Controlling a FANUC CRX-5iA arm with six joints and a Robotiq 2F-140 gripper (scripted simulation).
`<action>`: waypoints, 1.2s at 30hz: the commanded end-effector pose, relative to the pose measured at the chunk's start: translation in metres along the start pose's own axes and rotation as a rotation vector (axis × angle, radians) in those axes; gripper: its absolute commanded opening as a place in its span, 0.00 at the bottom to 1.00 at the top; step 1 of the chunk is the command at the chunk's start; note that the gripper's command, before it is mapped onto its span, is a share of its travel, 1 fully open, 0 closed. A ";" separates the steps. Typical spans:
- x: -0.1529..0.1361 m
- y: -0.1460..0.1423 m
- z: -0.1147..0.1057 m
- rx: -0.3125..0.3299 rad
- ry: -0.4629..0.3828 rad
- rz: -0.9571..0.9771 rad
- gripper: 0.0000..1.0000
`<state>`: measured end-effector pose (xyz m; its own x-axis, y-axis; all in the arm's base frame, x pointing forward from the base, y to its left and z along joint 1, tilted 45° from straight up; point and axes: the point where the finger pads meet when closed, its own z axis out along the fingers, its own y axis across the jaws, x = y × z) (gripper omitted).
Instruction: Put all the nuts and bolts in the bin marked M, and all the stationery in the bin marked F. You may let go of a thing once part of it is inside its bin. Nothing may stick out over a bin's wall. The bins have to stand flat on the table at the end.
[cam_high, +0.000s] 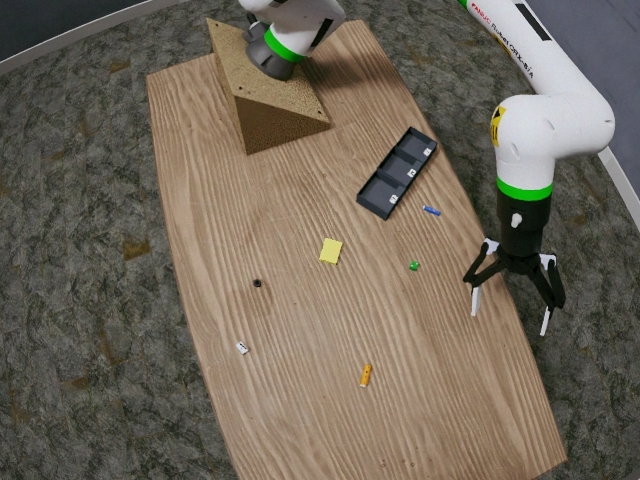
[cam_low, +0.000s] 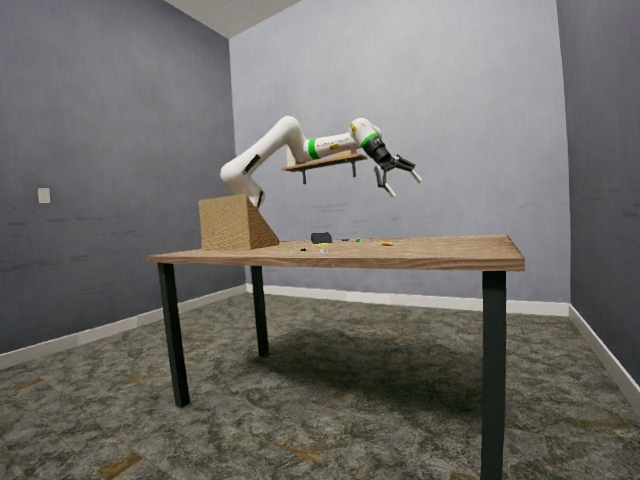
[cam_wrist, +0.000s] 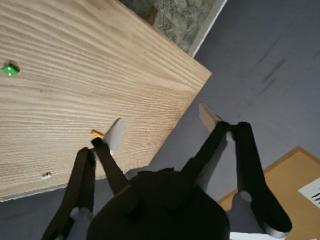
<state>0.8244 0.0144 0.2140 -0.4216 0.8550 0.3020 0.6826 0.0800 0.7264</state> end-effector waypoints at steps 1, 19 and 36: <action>0.000 0.000 0.000 0.000 0.000 0.000 1.00; 0.004 -0.004 0.008 0.000 0.000 0.000 0.15; -0.015 -0.051 -0.010 0.066 0.027 -0.427 0.15</action>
<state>0.7990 -0.0012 0.1862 -0.6124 0.7854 0.0902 0.5635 0.3537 0.7466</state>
